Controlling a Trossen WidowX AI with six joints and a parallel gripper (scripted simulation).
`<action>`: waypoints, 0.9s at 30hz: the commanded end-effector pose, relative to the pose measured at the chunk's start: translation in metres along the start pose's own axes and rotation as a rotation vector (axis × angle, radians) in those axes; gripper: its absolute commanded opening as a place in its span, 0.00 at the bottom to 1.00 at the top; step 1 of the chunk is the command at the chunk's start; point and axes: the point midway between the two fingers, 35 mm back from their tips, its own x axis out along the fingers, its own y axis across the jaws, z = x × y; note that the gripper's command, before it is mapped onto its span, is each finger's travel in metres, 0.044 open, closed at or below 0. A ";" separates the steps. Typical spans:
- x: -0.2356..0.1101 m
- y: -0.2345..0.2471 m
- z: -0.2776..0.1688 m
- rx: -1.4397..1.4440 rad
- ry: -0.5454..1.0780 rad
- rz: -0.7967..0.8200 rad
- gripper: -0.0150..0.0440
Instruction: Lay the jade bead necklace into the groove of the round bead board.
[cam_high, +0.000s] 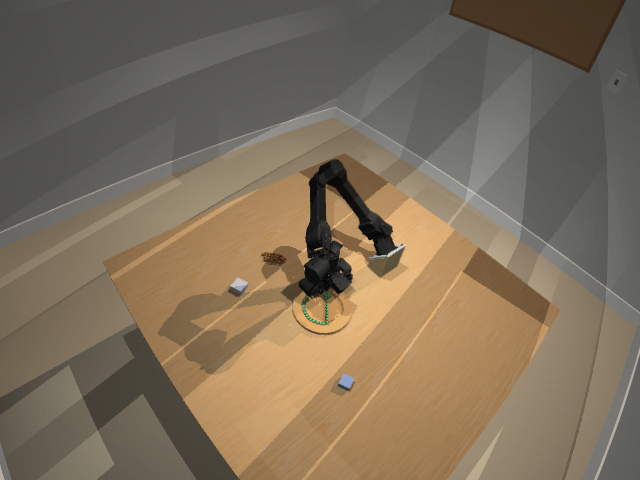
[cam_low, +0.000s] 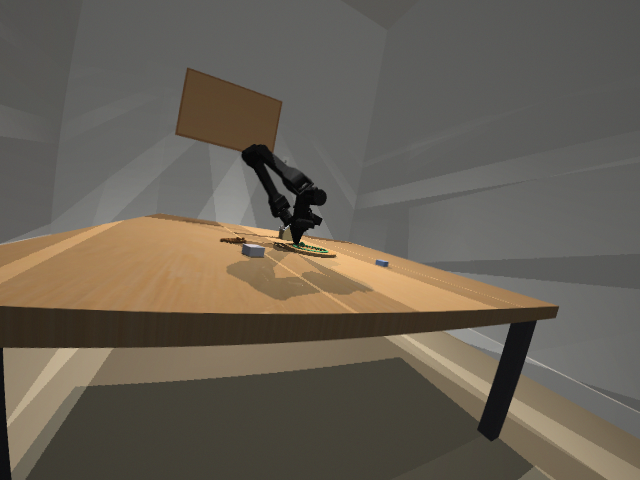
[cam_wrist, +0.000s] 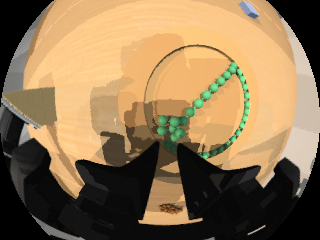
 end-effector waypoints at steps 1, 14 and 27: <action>0.000 0.000 0.000 0.001 0.000 0.000 0.61; -0.005 0.001 0.000 -0.010 0.007 0.002 1.00; -0.005 0.001 0.000 -0.010 0.007 0.002 1.00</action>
